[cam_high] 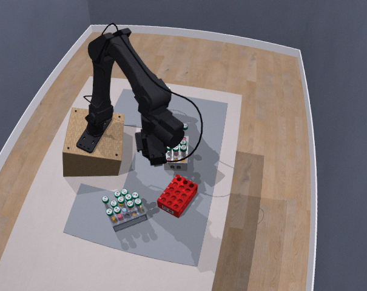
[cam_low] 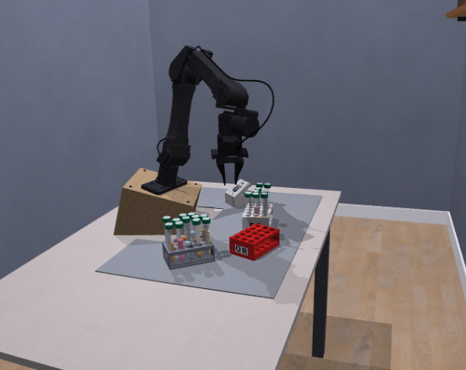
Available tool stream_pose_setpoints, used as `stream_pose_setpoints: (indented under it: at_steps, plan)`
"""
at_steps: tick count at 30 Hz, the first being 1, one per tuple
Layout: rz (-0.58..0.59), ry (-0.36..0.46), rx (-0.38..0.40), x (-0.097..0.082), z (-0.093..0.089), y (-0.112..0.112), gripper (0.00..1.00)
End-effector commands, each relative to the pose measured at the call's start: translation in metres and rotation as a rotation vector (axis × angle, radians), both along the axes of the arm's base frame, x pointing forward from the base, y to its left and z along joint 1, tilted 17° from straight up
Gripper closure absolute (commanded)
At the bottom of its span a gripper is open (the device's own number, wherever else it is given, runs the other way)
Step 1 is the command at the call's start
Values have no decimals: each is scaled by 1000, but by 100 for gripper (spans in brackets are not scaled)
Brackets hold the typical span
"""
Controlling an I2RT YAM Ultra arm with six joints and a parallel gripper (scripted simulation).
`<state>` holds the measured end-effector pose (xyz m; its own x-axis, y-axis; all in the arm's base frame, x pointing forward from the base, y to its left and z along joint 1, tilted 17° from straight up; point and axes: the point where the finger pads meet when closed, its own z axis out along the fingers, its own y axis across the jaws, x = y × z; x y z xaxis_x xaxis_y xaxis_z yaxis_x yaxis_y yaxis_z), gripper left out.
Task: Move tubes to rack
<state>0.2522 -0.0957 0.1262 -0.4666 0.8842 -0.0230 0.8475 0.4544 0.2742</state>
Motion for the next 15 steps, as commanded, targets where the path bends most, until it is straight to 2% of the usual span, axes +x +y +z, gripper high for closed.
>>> stream_pose_setpoints:
  at_steps: [1, 6, 8, 13, 15]
  plan:
    - [-193, -33, 20, 5, 19, -6, 70]
    - [-353, -16, 65, 5, 18, -6, 70]
    - [-353, -16, 65, 5, 18, -6, 70]
    - [-512, -1, 111, 5, 18, -6, 70]
    - [-515, 0, 112, 5, 18, -6, 70]
